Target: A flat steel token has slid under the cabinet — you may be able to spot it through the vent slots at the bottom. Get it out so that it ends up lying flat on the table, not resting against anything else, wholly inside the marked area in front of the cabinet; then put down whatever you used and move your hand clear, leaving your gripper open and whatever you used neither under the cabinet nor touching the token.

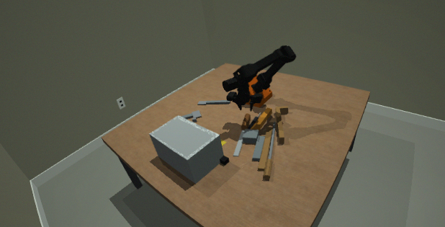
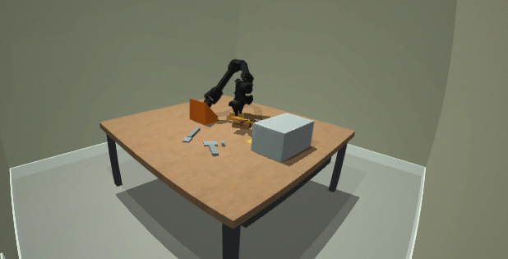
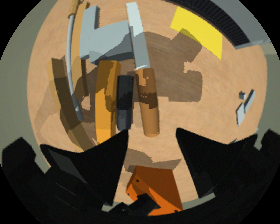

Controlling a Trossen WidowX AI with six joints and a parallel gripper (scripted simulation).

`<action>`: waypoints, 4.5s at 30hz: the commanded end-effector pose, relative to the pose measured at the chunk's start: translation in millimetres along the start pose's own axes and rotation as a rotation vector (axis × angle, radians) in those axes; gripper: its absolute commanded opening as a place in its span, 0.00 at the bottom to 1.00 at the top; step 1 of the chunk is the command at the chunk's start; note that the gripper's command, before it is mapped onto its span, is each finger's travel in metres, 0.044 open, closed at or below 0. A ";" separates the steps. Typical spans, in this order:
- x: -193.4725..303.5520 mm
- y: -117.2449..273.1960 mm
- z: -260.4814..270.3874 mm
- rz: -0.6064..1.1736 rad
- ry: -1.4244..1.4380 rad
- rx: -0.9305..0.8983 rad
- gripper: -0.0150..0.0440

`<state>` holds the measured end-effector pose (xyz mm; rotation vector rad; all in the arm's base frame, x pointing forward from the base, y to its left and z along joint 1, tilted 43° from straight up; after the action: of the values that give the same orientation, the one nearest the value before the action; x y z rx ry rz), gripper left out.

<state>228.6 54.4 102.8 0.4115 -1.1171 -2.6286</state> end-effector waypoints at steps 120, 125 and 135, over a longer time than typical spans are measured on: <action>-3.1 -70.1 15.1 0.000 -0.140 0.000 0.25; -3.4 -70.0 16.8 0.000 -0.173 0.000 0.25; -4.3 -69.8 21.4 0.000 -0.233 0.000 0.25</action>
<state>215.5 115.8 64.6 0.1275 -1.1807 -2.7173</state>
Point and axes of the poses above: the point midway between the two fingers, 35 mm back from their tips, its own y axis back along the fingers, its own z axis across the jaws, x = y × z, the point moved 4 cm from there along y, back along the fingers, and after that the axes turned 5 degrees about -y, right-handed, at the moved point
